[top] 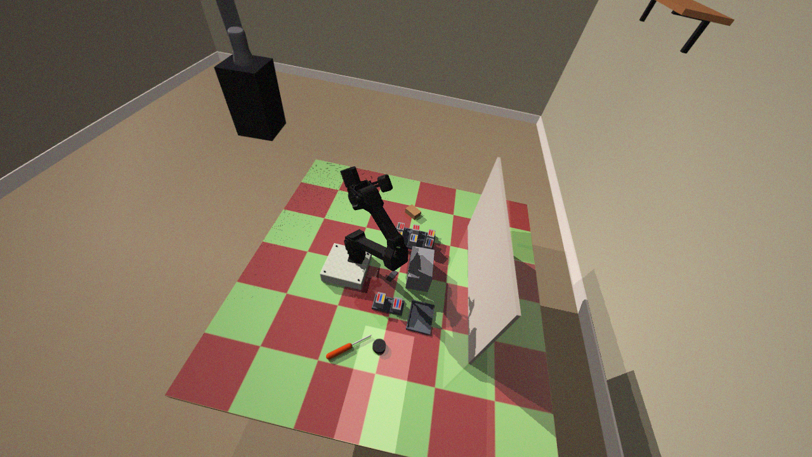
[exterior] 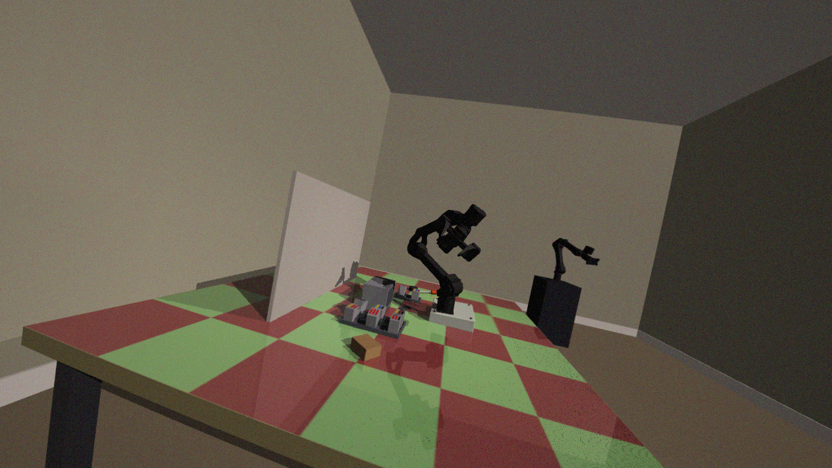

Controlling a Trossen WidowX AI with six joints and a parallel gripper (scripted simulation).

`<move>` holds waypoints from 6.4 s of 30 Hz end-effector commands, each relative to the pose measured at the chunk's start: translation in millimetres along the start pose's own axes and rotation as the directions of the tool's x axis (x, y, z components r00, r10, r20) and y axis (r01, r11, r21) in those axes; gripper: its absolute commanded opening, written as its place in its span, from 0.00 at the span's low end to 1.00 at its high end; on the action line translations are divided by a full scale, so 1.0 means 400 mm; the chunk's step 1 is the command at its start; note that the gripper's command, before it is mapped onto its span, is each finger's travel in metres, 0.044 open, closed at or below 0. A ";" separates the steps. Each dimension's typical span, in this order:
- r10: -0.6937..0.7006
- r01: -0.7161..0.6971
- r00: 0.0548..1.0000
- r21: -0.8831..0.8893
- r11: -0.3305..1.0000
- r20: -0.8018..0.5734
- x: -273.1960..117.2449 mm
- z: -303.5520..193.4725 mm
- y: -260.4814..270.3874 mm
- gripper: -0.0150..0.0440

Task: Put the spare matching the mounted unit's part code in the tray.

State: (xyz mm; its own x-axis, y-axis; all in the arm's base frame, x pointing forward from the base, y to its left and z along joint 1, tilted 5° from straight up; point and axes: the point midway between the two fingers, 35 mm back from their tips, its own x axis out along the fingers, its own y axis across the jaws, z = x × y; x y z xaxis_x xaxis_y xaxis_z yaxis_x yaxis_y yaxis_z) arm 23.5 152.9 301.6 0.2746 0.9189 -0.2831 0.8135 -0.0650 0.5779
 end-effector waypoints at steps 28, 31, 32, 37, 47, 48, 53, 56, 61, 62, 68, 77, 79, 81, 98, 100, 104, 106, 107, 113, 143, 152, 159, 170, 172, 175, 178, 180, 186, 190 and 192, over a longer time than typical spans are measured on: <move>0.129 0.428 0.730 -0.595 0.681 0.672 0.141 0.071 0.183 1.00; 0.111 0.516 0.681 -0.581 0.630 0.724 0.155 0.094 0.210 1.00; 0.103 0.544 0.664 -0.574 0.612 0.740 0.159 0.102 0.219 1.00; 0.057 0.674 0.582 -0.520 0.525 0.811 0.177 0.151 0.270 1.00; -0.113 0.877 0.409 -0.356 0.322 0.906 0.178 0.328 0.418 1.00; -0.140 0.894 0.392 -0.341 0.290 0.909 0.172 0.352 0.433 1.00; -0.276 0.941 0.334 -0.305 0.143 0.901 0.118 0.479 0.504 1.00; -0.353 0.945 0.324 -0.320 0.073 0.878 0.068 0.560 0.539 1.00; -0.467 0.923 0.340 -0.385 -0.002 0.817 -0.042 0.699 0.582 1.00; -0.485 0.915 0.349 -0.404 -0.010 0.802 -0.068 0.726 0.587 1.00; -0.508 0.900 0.367 -0.436 -0.019 0.779 -0.109 0.767 0.591 1.00; -0.508 0.900 0.367 -0.436 -0.019 0.779 -0.109 0.767 0.591 1.00; -0.508 0.900 0.367 -0.436 -0.019 0.779 -0.109 0.767 0.591 1.00; -0.508 0.900 0.367 -0.436 -0.019 0.779 -0.109 0.767 0.591 1.00; -0.523 0.564 0.332 0.279 0.777 0.785 -0.507 0.904 0.307 1.00; -0.525 0.418 0.334 0.376 0.827 0.783 -0.547 0.909 0.249 1.00; -0.525 0.232 0.346 0.471 0.851 0.778 -0.579 0.912 0.187 1.00; -0.525 0.224 0.347 0.475 0.851 0.777 -0.580 0.913 0.184 1.00; -0.525 0.224 0.347 0.475 0.851 0.777 -0.580 0.913 0.184 1.00; -0.525 0.223 0.347 0.475 0.851 0.777 -0.557 0.940 0.168 0.82; -0.524 0.223 0.348 0.474 0.852 0.777 -0.497 1.045 0.100 0.76; -0.524 0.223 0.348 0.474 0.852 0.777 -0.484 1.074 0.081 0.76; -0.524 0.223 0.348 0.474 0.852 0.777 -0.473 1.096 0.065 0.76; -0.524 0.223 0.348 0.474 0.852 0.777 -0.455 1.128 0.038 0.76; -0.524 0.223 0.348 0.474 0.852 0.777 -0.452 1.133 0.033 0.76; -0.524 0.223 0.348 0.474 0.851 0.777 -0.449 1.137 0.030 0.76; -0.524 0.223 0.348 0.474 0.851 0.777 -0.449 1.137 0.030 0.76; -0.524 0.223 0.348 0.474 0.851 0.777 -0.449 1.137 0.030 0.76; -0.525 0.228 0.346 0.473 0.851 0.777 -0.452 1.135 0.031 0.53; -0.525 0.228 0.346 0.473 0.851 0.777 -0.452 1.135 0.031 0.48; -0.525 0.228 0.346 0.473 0.851 0.777 -0.452 1.135 0.031 0.46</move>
State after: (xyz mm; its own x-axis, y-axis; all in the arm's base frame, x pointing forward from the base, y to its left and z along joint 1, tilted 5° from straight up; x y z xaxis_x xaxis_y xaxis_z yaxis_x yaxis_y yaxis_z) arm 216.9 -190.6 12.3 0.0665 0.0502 -0.9965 0.9974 -0.0294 0.0651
